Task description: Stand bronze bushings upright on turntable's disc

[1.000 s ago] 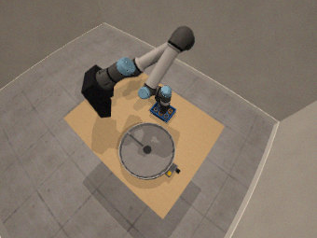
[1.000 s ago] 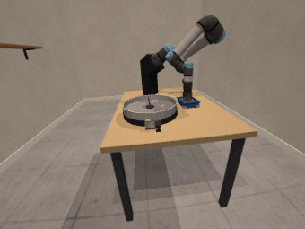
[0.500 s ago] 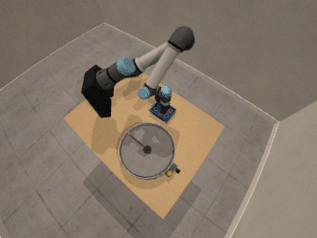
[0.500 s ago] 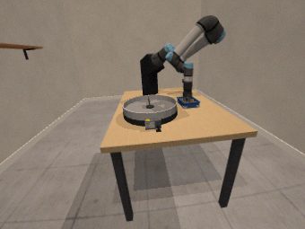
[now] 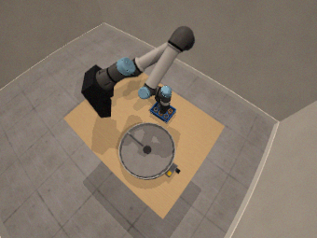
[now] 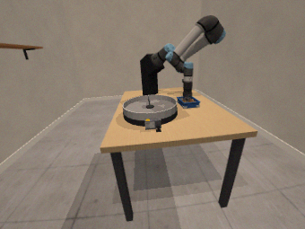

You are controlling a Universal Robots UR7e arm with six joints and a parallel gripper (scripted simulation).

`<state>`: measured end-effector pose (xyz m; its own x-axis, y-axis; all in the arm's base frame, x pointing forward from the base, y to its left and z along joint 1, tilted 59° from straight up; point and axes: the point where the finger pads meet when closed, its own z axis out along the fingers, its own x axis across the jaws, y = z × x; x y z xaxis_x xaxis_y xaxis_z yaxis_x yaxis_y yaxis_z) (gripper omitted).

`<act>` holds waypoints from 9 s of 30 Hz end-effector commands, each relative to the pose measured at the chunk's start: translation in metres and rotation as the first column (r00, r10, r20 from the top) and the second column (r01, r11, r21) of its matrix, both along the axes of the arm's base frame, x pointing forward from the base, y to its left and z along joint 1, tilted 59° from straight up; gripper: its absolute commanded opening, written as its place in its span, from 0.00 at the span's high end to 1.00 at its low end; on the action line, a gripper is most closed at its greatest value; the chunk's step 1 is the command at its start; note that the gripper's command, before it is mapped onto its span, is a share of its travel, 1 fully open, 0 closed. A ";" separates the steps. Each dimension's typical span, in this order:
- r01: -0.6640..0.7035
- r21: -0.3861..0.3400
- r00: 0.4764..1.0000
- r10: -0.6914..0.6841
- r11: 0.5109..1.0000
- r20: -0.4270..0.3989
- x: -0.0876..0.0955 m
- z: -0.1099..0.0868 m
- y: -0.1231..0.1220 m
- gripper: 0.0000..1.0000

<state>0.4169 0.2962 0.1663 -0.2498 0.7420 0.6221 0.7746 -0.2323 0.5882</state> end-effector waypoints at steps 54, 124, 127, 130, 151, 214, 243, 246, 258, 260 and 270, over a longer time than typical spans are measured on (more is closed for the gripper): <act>0.000 0.000 1.000 0.000 1.000 0.001 -0.003 0.003 -0.003 1.00; 0.000 0.000 1.000 0.000 1.000 0.001 -0.063 0.058 -0.071 1.00; 0.000 0.000 1.000 0.000 1.000 0.001 -0.065 0.059 -0.073 1.00; 0.000 0.000 1.000 0.000 1.000 0.001 -0.066 0.060 -0.074 1.00; 0.000 0.000 1.000 0.000 1.000 0.001 -0.068 0.063 -0.077 1.00; 0.000 0.000 1.000 0.000 1.000 0.001 -0.065 0.057 -0.085 1.00; 0.000 0.000 1.000 0.000 1.000 0.001 -0.044 0.020 -0.133 1.00; 0.000 0.000 1.000 0.000 1.000 0.001 -0.040 0.013 -0.143 1.00; 0.000 0.000 1.000 0.000 1.000 0.001 -0.026 -0.011 -0.174 1.00; 0.000 0.000 1.000 0.000 1.000 0.001 -0.024 -0.016 -0.180 1.00; 0.000 0.000 1.000 0.000 1.000 0.001 -0.013 -0.034 -0.204 1.00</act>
<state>0.3956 0.0996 0.1407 -0.2476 0.7434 0.6213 0.7739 -0.2341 0.5884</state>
